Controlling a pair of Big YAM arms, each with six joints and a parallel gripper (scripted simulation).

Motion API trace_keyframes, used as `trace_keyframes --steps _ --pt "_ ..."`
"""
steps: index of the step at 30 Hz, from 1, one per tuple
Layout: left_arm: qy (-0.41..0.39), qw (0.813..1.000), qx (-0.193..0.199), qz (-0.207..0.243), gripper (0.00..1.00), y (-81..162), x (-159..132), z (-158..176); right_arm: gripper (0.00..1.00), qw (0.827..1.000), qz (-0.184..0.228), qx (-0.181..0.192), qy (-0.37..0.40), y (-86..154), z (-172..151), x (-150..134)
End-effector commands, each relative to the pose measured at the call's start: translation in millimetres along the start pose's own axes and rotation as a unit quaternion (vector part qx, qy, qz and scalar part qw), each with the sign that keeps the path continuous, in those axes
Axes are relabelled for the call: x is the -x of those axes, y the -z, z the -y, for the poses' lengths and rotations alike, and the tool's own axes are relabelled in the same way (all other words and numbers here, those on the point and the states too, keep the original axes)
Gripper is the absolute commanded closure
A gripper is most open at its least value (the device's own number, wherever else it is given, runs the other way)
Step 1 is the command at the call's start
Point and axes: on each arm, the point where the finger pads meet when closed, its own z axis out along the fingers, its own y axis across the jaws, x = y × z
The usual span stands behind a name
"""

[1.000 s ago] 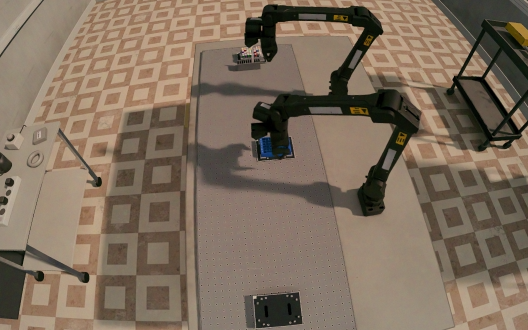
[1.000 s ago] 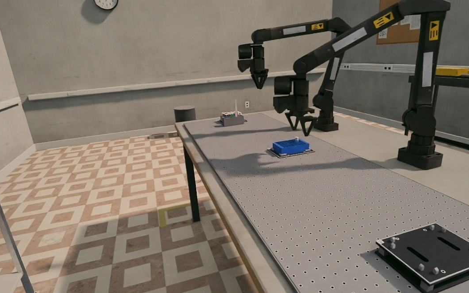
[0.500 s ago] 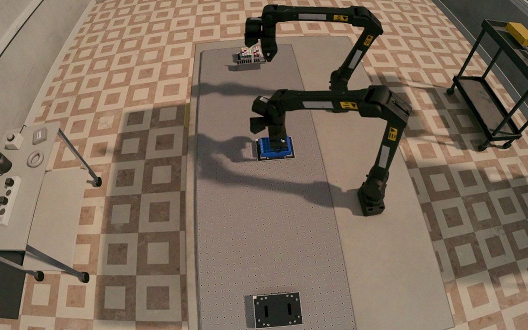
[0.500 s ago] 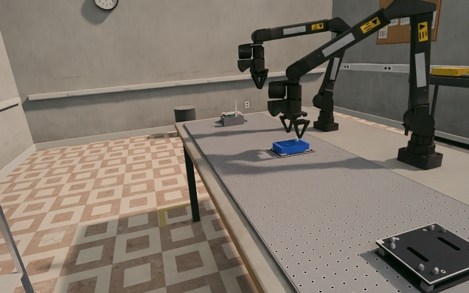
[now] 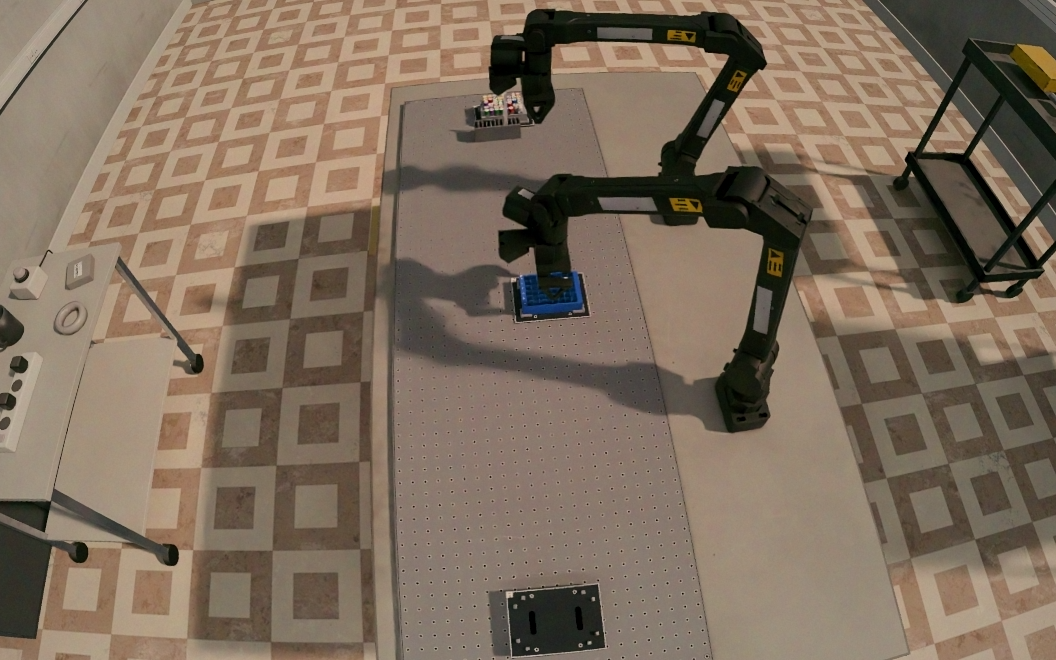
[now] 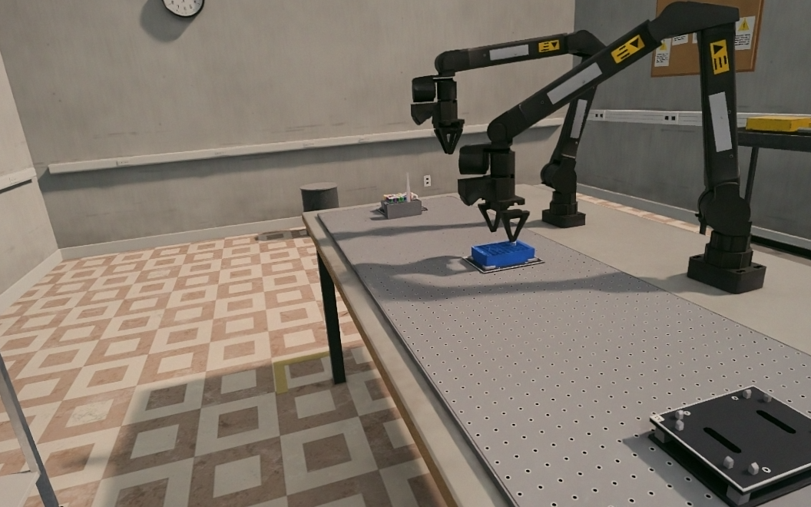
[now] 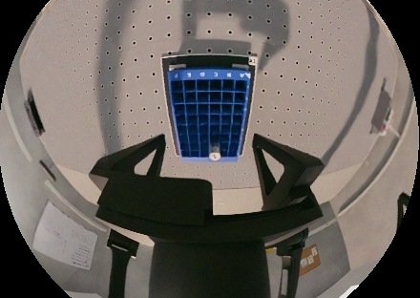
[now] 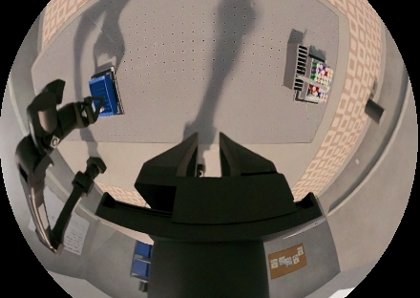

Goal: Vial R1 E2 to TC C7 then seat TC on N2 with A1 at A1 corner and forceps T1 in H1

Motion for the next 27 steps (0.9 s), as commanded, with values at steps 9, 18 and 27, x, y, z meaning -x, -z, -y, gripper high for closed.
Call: trace_keyframes --steps 9,18,27 --pt "0.005 1.000 0.001 0.002 0.00 -12.1 1.2 2.9 0.76 1.000 0.017 -0.004 -0.003 12.8 1.9 7.6" --pt "0.004 1.000 -0.005 0.009 0.00 -19.5 7.4 8.3 0.76 1.000 0.017 -0.004 -0.003 12.8 1.9 7.6" --pt "0.004 1.000 -0.004 0.007 0.00 -32.5 5.9 7.5 0.76 1.000 0.017 -0.004 -0.003 12.8 1.9 7.6"
